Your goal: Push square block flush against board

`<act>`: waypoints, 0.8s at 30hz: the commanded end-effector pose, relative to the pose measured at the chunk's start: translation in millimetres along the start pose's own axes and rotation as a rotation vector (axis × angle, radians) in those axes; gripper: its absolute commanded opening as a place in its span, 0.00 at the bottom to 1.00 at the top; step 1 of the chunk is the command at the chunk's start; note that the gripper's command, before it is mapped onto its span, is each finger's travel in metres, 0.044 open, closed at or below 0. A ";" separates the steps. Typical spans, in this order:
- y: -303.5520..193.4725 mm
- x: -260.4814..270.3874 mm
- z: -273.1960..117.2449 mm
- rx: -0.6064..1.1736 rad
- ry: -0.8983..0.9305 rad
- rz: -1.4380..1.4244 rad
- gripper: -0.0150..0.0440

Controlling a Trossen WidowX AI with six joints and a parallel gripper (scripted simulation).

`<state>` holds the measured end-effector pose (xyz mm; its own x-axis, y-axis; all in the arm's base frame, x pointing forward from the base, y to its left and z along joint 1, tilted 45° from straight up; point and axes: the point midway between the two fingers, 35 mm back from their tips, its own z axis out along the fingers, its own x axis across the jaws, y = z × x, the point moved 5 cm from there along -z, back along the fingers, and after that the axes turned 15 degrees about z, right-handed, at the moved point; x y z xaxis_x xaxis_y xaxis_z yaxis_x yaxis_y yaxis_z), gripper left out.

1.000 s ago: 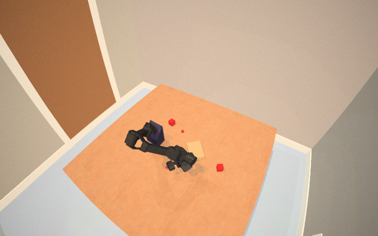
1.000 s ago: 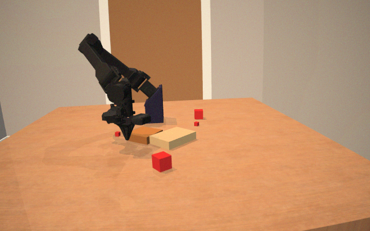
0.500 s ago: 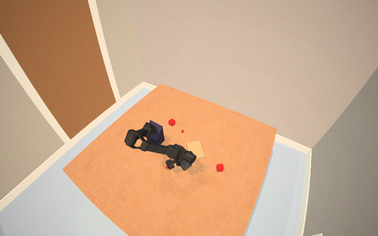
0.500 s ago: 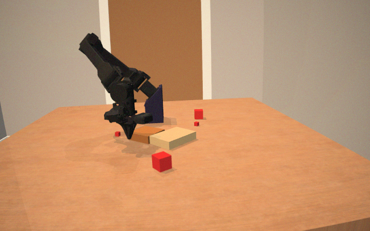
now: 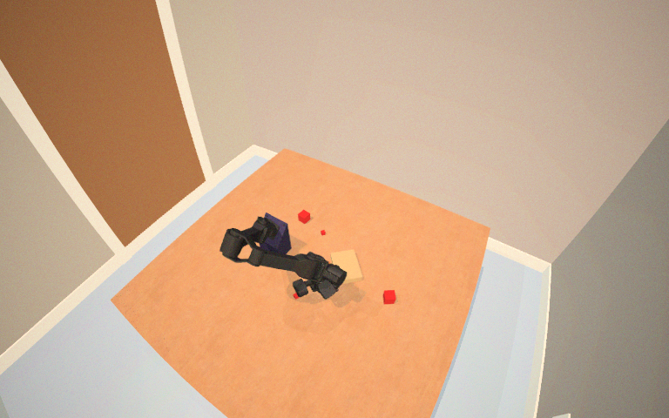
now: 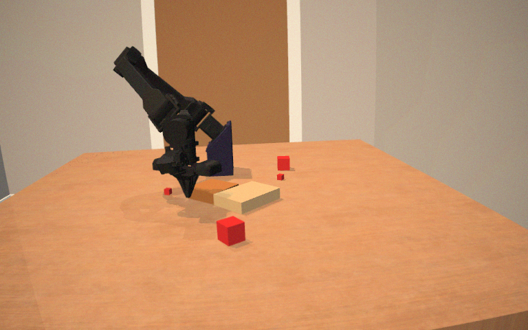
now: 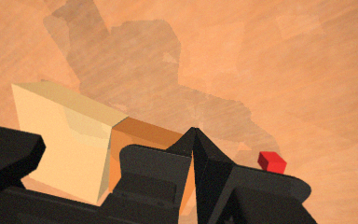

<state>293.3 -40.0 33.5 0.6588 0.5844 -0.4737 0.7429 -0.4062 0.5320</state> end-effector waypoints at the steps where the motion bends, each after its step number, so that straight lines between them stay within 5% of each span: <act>1: -9.2 -2.9 2.7 0.015 -0.007 -0.006 0.25; 24: 1.4 2.7 2.7 0.014 -0.006 -0.005 0.25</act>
<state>289.8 -39.5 29.2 0.6570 0.5799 -0.4818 0.7467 -0.4123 0.5219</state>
